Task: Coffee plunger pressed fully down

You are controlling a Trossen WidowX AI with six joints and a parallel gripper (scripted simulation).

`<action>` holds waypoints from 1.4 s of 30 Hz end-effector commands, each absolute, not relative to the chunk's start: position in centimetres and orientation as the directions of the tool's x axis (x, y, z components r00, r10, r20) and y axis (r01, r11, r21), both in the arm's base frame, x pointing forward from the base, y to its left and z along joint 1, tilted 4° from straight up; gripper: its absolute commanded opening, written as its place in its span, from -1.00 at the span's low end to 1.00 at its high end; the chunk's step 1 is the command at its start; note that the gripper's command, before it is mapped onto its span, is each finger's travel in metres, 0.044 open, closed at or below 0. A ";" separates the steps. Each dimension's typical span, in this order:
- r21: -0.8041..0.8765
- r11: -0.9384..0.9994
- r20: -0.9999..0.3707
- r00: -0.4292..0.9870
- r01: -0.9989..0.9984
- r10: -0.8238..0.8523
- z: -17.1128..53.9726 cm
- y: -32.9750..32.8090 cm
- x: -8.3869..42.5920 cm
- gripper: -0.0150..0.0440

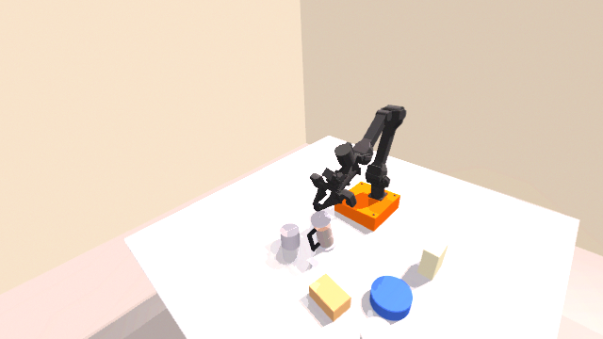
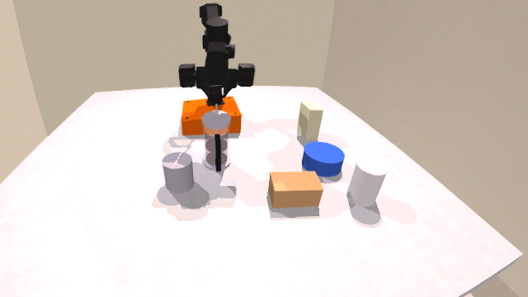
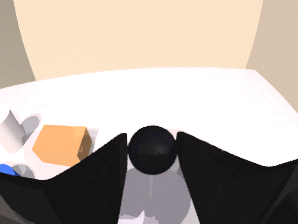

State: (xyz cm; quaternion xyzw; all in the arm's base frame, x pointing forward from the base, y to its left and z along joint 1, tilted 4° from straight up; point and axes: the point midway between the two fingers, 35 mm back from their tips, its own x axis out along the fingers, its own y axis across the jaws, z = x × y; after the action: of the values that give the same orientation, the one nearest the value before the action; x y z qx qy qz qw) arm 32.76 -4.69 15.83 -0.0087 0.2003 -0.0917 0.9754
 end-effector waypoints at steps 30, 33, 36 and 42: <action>-0.069 0.983 -0.475 0.861 0.170 -0.182 13.0 -4.9 33.0 -0.08; -0.069 0.983 -0.475 0.861 0.170 -0.182 13.0 -4.9 33.1 -0.08; -0.069 0.983 -0.475 0.861 0.170 -0.182 13.0 -4.9 33.1 -0.08; -0.069 0.983 -0.475 0.861 0.170 -0.182 13.0 -4.9 33.2 -0.08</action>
State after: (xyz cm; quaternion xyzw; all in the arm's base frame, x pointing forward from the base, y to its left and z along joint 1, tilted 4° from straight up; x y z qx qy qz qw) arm 33.32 -4.82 14.16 -0.0092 0.2274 -0.0914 0.9695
